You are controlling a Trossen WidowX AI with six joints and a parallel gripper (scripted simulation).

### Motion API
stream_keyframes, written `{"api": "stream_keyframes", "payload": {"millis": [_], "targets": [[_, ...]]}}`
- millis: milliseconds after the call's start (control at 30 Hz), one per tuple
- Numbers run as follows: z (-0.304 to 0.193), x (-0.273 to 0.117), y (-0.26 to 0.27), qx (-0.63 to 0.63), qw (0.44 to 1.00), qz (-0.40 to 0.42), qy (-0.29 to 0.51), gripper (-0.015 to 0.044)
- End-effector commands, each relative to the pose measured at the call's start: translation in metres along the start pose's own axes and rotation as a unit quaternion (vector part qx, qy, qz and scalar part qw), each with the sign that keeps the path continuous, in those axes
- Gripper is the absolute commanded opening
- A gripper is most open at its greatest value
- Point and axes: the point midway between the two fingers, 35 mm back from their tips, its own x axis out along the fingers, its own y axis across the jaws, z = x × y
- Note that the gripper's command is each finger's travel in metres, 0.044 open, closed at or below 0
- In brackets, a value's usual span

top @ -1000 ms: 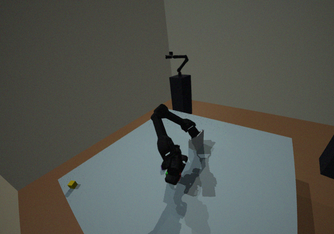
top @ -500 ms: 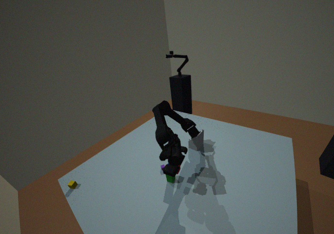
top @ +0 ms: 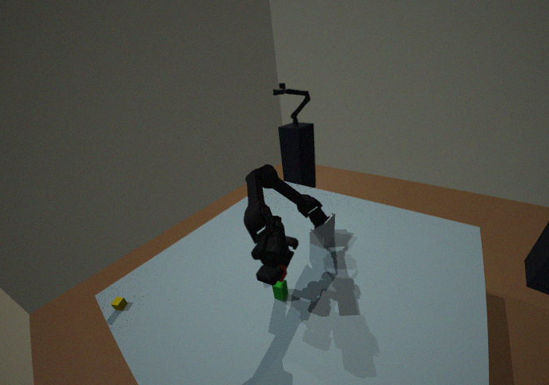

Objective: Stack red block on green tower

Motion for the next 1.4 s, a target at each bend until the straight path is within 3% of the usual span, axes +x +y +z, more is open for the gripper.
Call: {"api": "stream_keyframes", "payload": {"millis": [0,567,1367], "targets": [[0.015,-0.002,-0.002,-0.002,1.0,0.002,-0.002,0.0],[0.006,0.038,-0.002,-0.002,1.0,0.002,-0.002,0.0],[0.007,0.04,-0.002,-0.002,1.0,0.002,-0.002,0.0]]}}
